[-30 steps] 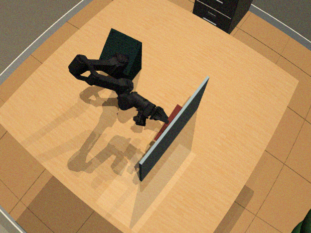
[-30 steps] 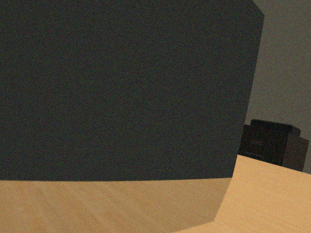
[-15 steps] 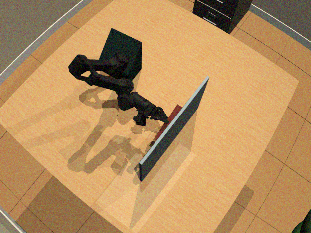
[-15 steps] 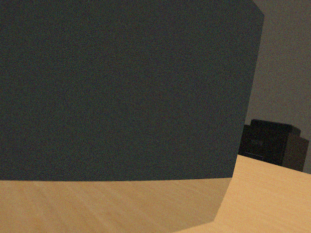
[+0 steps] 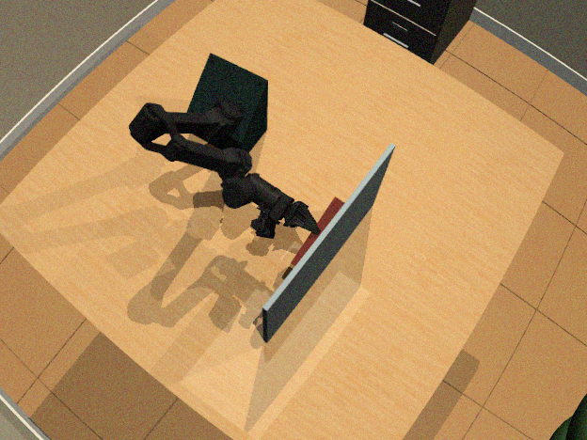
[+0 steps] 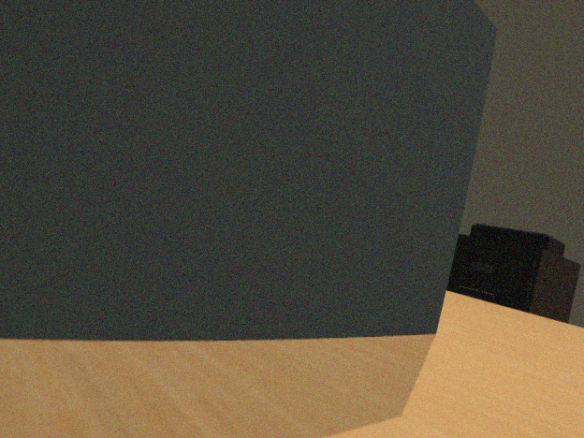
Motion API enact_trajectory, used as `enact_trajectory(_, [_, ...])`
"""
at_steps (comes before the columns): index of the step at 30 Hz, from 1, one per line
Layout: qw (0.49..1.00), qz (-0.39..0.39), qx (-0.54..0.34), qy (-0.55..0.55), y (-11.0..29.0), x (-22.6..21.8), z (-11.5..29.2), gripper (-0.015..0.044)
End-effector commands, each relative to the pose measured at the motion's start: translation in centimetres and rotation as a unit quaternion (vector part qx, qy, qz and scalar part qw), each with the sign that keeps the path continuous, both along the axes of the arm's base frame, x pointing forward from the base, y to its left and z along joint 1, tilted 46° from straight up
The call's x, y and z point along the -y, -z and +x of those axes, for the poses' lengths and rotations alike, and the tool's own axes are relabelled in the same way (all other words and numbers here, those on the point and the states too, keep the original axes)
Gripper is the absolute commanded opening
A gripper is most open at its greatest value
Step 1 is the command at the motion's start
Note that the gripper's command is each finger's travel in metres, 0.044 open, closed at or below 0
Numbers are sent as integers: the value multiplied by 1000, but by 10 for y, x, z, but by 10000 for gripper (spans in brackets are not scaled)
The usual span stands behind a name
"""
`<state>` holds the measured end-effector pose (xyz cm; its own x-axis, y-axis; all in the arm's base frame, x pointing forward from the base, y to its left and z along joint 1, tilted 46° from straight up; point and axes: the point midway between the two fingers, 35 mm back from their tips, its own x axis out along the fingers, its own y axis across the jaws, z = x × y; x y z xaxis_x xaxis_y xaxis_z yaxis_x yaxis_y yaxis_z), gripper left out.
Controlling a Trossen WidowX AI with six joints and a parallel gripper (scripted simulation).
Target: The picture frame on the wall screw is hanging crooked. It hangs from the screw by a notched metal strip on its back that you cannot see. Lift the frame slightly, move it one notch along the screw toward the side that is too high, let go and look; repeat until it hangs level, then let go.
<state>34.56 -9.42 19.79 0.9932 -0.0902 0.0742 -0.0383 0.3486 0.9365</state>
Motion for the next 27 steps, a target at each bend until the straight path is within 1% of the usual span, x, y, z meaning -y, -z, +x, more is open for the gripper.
enact_trajectory(1, [1000, -1, -1, 2, 1, 1, 0, 0])
enact_trajectory(27, [1000, -1, -1, 2, -4, -2, 0, 0])
